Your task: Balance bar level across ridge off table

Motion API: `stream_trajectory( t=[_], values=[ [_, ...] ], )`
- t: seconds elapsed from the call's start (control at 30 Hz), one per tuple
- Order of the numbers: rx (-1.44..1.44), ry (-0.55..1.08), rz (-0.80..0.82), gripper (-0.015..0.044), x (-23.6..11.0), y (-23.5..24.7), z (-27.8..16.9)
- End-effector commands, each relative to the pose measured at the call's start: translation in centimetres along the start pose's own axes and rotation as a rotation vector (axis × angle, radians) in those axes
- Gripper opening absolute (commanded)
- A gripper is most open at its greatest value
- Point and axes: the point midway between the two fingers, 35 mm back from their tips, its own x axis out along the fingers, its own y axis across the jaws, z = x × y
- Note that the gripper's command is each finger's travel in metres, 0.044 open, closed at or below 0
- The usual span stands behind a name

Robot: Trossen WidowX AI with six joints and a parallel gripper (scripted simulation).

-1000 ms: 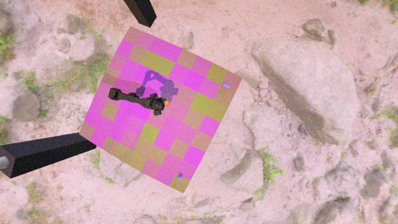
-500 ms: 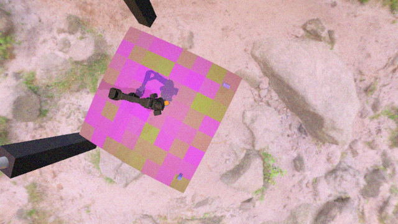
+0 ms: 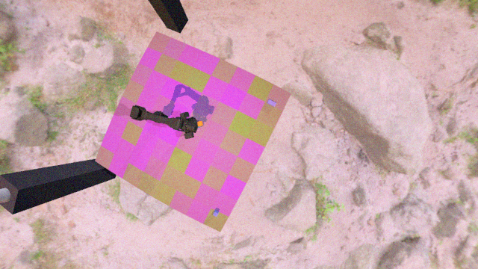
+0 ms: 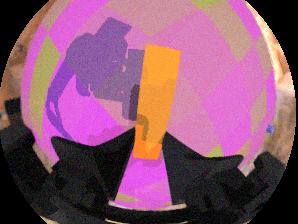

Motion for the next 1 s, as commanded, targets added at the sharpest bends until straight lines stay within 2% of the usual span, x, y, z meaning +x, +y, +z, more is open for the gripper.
stream_trajectory(
  t=[0.0, 0.2, 0.23, 0.97],
  values=[
    [0.0, 0.0, 0.0, 0.0, 0.0, 0.0, 0.0],
    [0.0, 0.0, 0.0, 0.0157, 0.0, 0.0, 0.0],
    [0.0, 0.0, 0.0, 0.0167, 0.0, 0.0, 0.0],
    [0.0, 0.0, 0.0, 0.0169, 0.0, 0.0, 0.0]
  ],
)
